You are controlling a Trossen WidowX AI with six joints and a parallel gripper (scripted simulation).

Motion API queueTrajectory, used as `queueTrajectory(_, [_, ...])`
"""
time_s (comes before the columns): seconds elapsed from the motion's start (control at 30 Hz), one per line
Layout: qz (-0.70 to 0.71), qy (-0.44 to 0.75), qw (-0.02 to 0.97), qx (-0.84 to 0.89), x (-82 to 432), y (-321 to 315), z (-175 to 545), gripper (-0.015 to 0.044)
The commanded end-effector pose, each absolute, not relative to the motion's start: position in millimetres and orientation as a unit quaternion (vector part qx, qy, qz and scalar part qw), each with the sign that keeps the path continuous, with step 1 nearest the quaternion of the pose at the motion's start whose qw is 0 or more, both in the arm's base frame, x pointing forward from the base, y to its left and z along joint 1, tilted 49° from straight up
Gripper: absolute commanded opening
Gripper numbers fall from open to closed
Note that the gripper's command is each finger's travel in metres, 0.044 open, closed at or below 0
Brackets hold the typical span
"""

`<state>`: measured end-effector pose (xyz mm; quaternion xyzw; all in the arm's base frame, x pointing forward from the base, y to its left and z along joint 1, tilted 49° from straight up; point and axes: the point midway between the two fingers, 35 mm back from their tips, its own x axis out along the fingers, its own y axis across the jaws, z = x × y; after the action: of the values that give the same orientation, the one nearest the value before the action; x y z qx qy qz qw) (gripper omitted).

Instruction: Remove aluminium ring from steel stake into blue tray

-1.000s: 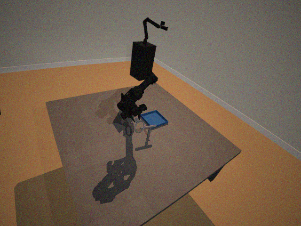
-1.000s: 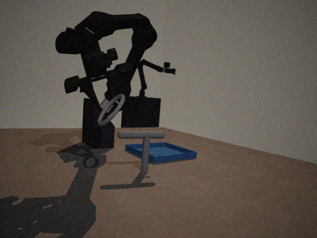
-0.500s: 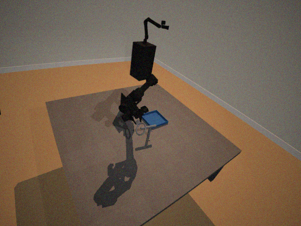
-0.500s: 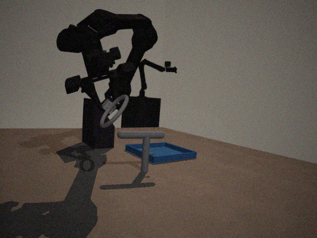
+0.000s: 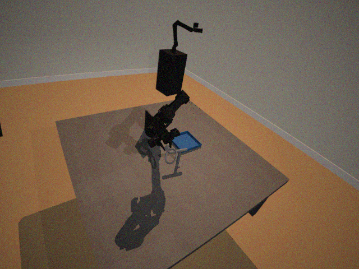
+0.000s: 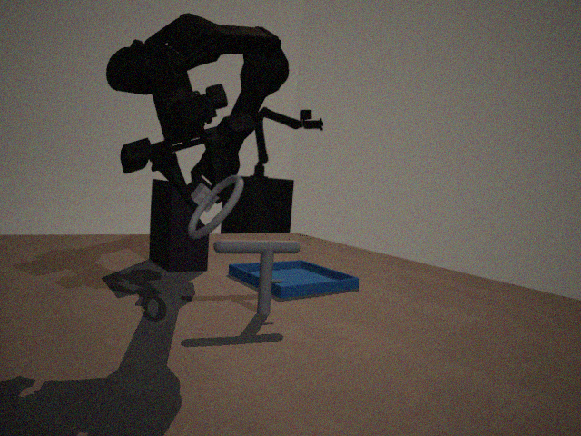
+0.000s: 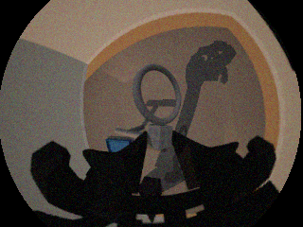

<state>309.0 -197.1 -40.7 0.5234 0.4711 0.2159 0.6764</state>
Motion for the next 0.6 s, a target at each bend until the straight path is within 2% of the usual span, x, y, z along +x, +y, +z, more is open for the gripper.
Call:
queueTrajectory(0.0, [0.214,0.467,0.678,0.526,313.7,-200.0,-38.8,0.0000])
queueTrajectory(0.2, [0.216,0.464,0.682,0.521,313.3,-199.7,-38.3,0.0000])
queueTrajectory(0.57, [0.252,0.424,0.753,0.436,307.2,-194.2,-30.4,0.0000])
